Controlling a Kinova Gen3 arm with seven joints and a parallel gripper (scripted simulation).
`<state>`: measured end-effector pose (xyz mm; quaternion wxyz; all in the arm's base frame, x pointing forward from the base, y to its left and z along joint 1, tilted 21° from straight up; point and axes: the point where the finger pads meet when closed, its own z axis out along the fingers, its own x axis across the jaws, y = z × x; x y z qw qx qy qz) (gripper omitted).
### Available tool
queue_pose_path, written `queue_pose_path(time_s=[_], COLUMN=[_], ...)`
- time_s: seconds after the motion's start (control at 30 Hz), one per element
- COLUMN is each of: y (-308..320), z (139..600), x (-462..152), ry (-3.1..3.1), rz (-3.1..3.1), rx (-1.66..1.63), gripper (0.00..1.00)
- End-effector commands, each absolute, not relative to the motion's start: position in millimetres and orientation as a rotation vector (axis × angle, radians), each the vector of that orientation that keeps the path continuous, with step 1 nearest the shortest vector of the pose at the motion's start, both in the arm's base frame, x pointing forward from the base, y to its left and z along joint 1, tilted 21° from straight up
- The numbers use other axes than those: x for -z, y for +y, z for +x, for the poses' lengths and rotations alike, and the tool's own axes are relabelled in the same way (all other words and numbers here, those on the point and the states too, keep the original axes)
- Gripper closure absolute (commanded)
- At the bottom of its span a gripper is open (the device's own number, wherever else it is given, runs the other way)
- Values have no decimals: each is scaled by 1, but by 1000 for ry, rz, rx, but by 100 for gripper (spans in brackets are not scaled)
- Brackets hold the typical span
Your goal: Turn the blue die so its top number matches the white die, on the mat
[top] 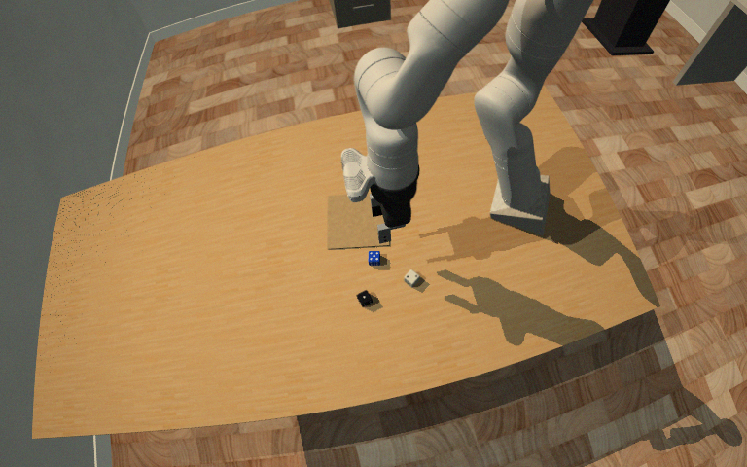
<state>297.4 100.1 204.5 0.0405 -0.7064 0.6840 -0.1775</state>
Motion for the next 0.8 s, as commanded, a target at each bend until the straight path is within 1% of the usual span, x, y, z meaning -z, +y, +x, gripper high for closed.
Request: queue_pose_path(time_s=[0.0,0.5,0.77], y=[99,98,95], z=[298,299,303], x=[-204,-203,-190], ry=[2094,2094,2094], rz=[-2163,-2163,-2163], rx=[555,555,555], gripper=[0,0,0])
